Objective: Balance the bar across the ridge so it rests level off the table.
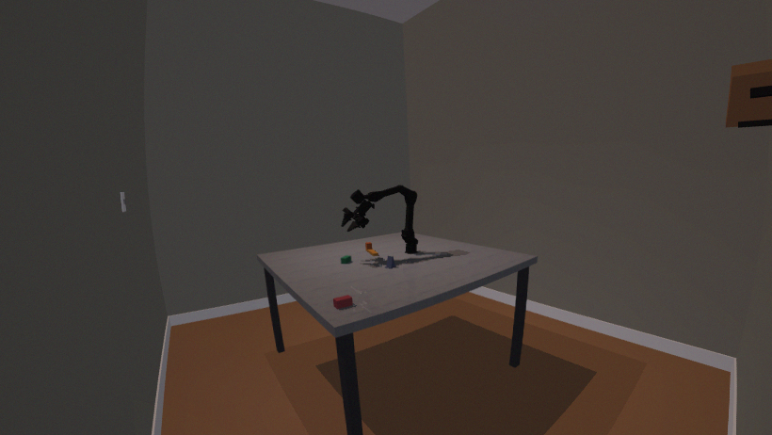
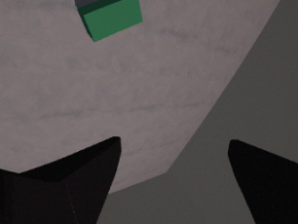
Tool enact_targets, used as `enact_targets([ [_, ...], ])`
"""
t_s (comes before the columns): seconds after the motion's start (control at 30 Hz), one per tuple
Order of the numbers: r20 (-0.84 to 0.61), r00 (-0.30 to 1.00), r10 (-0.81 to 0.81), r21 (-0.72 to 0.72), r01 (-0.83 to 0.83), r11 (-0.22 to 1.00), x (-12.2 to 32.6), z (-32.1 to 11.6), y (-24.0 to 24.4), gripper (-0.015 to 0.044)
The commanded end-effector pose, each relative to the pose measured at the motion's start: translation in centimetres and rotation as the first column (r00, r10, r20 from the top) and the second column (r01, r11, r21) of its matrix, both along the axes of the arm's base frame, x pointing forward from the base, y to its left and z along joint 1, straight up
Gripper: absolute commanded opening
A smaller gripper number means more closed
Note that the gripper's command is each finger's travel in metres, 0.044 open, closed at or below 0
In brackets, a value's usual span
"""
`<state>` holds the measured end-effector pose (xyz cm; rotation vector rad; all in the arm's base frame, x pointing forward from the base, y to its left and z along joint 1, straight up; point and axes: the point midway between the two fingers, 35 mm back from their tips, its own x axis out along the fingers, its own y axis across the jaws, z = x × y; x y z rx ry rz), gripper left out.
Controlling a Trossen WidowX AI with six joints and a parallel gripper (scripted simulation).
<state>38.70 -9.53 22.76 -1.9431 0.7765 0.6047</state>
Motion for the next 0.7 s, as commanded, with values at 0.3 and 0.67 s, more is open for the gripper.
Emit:
enact_targets([
  [0.3, -0.284, 0.944, -0.171, 0.127, 0.213, 0.969, -6.9, -4.3, -4.8, 0.0315],
  [0.67, -0.499, 0.825, -0.264, 0.214, 0.413, 0.885, -13.5, -6.5, -6.7, 0.0315],
])
